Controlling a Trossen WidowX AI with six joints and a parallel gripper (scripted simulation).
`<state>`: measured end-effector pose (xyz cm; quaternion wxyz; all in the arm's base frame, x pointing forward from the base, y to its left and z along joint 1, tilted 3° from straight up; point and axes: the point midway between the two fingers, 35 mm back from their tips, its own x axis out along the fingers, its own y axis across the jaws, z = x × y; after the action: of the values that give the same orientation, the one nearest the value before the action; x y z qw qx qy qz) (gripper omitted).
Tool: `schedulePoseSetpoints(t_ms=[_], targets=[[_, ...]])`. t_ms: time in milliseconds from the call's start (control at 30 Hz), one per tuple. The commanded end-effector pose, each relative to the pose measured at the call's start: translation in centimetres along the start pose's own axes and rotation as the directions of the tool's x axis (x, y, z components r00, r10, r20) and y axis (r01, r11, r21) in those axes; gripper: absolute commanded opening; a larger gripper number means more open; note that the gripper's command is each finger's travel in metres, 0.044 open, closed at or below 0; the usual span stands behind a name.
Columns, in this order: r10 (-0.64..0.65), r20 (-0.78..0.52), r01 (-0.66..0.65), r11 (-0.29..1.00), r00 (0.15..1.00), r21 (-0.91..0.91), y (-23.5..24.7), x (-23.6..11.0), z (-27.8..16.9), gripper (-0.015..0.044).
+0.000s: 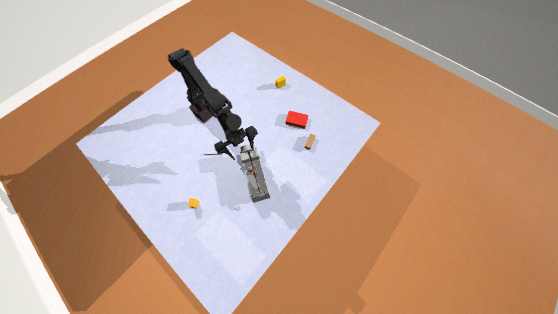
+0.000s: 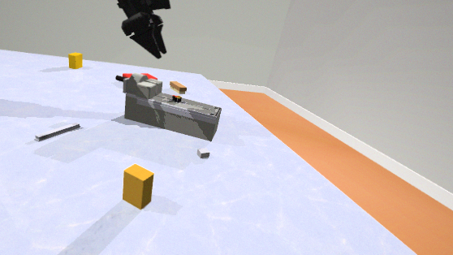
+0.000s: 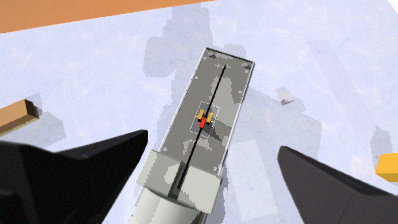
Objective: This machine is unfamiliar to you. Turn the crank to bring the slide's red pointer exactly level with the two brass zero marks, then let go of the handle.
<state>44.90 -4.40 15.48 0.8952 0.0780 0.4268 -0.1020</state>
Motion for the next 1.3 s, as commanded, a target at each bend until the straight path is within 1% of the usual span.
schedulePoseSetpoints(t_ms=[0,67,267,333,933,1000,1200,1267], targets=[[0.029,0.003,-0.029,0.999,1.000,-0.030,-1.1,0.5,0.9,0.0440],[0.029,0.002,-0.029,0.999,1.000,-0.030,-1.1,0.9,0.6,0.0440],[0.029,0.001,-0.029,0.999,1.000,-0.031,-1.1,4.2,-1.9,0.0440],[0.029,0.002,-0.029,0.999,1.000,-0.030,-1.1,4.8,-2.4,0.0440],[0.029,0.002,-0.029,0.999,1.000,-0.030,-1.1,4.8,-2.4,0.0440],[0.029,0.003,-0.029,0.999,1.000,-0.029,-1.1,4.4,-2.1,0.0440],[0.024,0.003,-0.024,0.999,1.000,-0.026,-1.2,0.9,0.6,0.0440],[0.023,0.003,-0.023,0.999,1.000,-0.026,-1.2,0.5,0.9,0.0440]])
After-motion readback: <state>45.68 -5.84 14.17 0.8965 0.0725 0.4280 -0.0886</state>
